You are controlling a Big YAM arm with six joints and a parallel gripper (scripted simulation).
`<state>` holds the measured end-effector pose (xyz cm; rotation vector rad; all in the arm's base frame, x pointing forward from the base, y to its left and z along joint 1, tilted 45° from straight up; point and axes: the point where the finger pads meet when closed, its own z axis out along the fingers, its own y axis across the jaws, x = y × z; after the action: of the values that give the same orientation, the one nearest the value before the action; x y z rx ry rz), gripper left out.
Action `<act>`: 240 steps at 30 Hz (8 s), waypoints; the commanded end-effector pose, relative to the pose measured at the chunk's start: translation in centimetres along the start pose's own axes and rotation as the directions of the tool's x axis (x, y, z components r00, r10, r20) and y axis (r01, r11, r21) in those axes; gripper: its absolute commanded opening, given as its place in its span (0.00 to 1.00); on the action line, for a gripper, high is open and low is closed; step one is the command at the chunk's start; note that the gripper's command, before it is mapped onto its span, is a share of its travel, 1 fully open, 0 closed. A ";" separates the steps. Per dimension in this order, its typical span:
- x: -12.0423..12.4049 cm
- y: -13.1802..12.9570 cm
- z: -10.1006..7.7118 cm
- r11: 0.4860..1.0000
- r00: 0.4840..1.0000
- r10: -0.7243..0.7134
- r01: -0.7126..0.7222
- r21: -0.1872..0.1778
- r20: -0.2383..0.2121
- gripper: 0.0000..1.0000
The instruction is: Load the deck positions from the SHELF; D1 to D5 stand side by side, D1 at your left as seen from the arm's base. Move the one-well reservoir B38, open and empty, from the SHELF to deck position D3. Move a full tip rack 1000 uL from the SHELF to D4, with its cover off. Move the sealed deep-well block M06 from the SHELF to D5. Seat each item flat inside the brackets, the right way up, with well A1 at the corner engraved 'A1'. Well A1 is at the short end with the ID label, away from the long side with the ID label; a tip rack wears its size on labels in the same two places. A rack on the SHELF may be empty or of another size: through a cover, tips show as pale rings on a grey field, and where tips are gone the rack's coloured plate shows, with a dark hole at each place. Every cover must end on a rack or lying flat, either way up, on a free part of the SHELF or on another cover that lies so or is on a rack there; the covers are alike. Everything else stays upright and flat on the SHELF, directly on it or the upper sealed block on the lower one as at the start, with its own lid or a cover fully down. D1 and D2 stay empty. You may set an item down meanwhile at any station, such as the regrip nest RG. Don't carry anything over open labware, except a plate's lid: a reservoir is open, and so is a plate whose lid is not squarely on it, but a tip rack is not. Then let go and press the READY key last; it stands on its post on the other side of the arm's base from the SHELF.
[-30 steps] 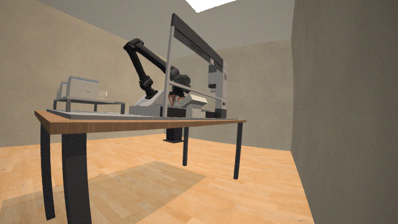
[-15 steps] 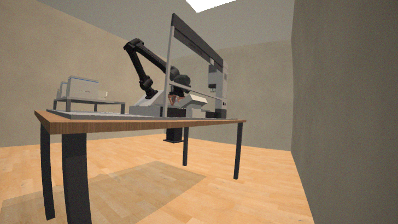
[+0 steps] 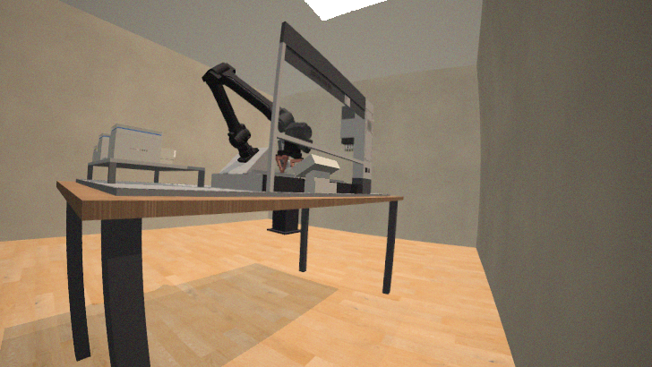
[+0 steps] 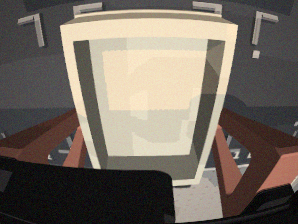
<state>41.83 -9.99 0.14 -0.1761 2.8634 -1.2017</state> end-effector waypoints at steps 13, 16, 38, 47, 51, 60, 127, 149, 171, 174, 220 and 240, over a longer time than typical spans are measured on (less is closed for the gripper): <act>-0.3 0.3 0.5 1.000 1.000 -0.008 0.008 0.000 0.014 0.00; -0.3 0.2 0.5 1.000 1.000 -0.007 0.007 0.000 0.014 0.00; -1.0 -0.2 0.3 1.000 1.000 0.008 -0.008 0.002 0.030 0.00; -1.0 -0.2 0.3 1.000 1.000 0.008 -0.008 0.002 0.030 1.00; -1.0 -0.2 0.3 1.000 1.000 0.008 -0.008 0.002 0.030 1.00; -1.0 -0.2 0.3 1.000 1.000 0.008 -0.008 0.002 0.030 1.00; -1.9 -0.5 -7.2 1.000 0.998 0.026 -0.026 -0.002 0.062 1.00; -1.8 -0.5 -10.7 1.000 0.998 0.028 -0.027 -0.007 0.063 1.00; -1.7 -0.4 -13.8 1.000 0.998 0.027 -0.027 -0.010 0.063 1.00; -1.7 -0.4 -14.3 1.000 0.997 0.029 -0.029 -0.011 0.065 1.00; -1.6 -0.4 -16.3 1.000 0.998 0.028 -0.028 -0.011 0.054 1.00; 4.0 0.3 -15.1 0.981 0.980 0.193 -0.193 -0.016 0.045 1.00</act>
<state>37.20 -0.69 9.76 -0.0235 2.8338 -1.1858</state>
